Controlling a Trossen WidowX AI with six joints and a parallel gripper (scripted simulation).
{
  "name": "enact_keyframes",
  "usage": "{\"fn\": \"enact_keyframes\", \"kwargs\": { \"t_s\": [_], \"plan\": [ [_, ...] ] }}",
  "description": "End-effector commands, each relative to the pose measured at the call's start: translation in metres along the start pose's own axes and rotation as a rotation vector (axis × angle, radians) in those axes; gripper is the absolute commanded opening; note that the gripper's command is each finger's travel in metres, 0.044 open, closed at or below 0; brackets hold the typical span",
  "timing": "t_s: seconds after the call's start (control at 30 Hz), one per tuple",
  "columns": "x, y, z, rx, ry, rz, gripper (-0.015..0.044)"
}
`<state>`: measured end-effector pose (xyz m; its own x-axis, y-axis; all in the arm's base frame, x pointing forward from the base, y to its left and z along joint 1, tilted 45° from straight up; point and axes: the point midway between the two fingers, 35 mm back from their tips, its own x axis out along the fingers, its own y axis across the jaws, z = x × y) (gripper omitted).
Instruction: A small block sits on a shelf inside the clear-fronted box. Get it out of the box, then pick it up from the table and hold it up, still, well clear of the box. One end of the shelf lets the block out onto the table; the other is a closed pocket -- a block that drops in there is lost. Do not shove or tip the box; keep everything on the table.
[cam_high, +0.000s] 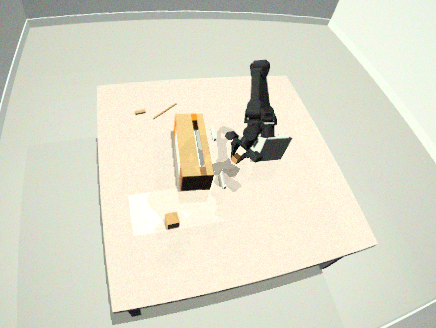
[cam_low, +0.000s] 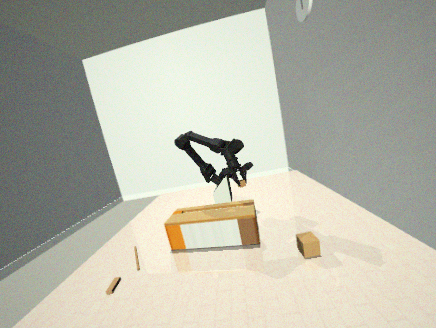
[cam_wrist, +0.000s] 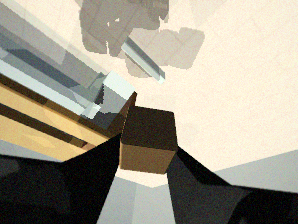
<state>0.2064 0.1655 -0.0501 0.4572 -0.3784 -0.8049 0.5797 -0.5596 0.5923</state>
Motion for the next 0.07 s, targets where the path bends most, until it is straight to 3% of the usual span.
{"fn": "enact_keyframes", "kwargs": {
  "t_s": [0.0, 0.03],
  "plan": [
    [-0.0001, -0.0005, 0.0005, -0.005, -0.002, -0.003, 0.0],
    [-0.0001, -0.0005, 0.0005, -0.005, -0.002, -0.003, 0.0]
  ]
}}
